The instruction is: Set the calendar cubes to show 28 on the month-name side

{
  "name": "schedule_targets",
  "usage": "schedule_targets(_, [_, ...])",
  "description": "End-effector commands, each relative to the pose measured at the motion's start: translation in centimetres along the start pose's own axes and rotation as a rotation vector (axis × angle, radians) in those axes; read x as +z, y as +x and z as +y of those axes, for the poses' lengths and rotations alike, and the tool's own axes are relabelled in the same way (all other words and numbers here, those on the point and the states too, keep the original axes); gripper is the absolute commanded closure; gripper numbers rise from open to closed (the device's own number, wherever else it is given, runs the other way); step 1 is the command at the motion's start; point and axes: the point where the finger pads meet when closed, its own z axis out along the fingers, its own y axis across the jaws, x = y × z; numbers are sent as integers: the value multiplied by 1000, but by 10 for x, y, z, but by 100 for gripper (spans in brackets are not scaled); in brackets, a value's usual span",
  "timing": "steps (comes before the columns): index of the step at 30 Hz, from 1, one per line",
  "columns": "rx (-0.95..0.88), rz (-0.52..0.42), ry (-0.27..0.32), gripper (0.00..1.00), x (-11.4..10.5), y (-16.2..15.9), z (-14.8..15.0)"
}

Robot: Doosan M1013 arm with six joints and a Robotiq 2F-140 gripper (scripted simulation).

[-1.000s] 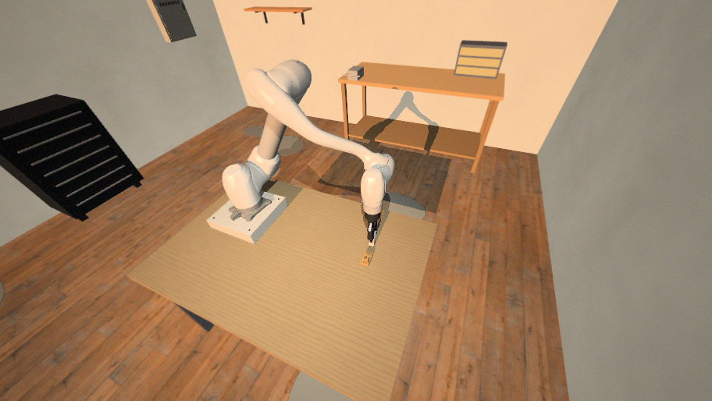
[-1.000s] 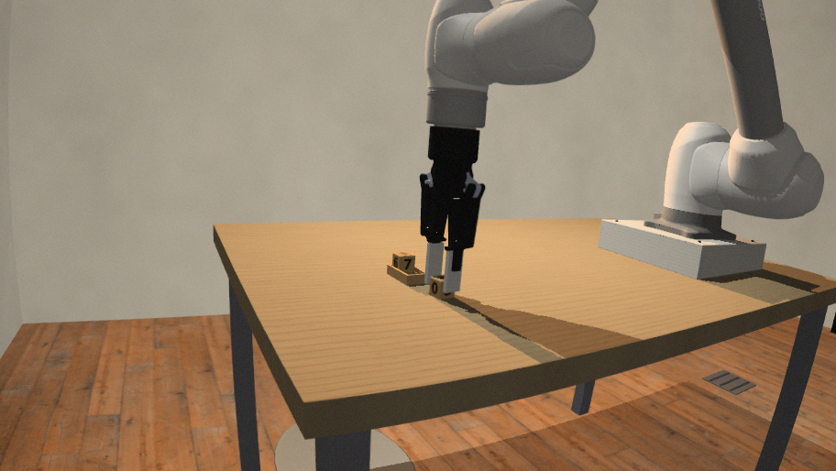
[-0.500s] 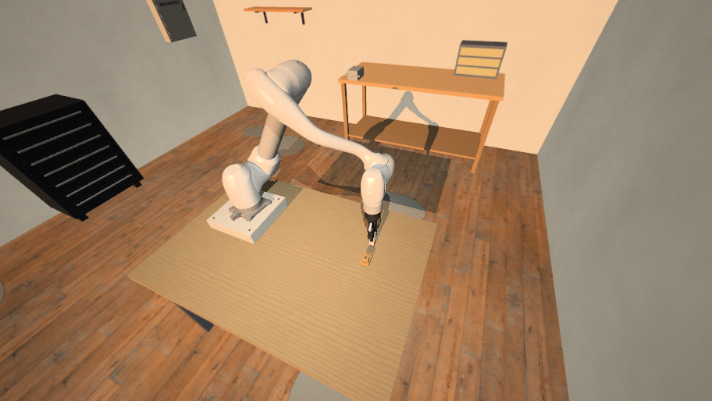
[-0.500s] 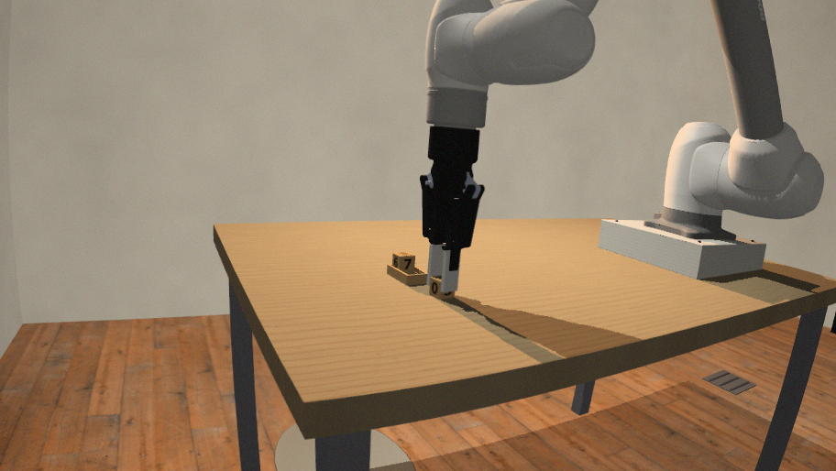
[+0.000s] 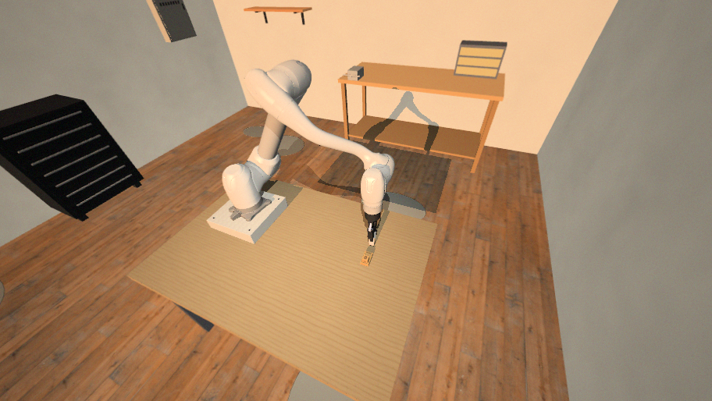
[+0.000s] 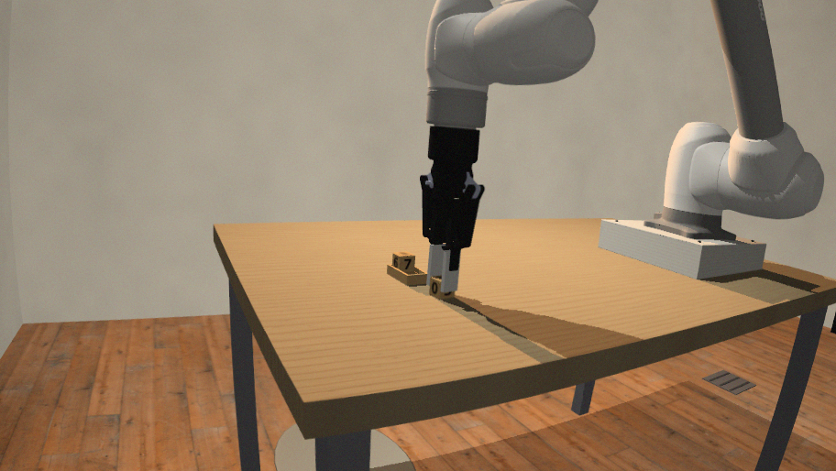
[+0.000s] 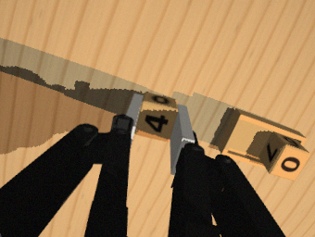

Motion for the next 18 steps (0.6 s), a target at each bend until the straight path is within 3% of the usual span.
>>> schedule_targets(1, [-2, -4, 2, 76, 4, -3, 1])
schedule_targets(13, [-2, -4, 2, 76, 4, -3, 1])
schedule_targets(18, [-2, -4, 2, 76, -10, -3, 1])
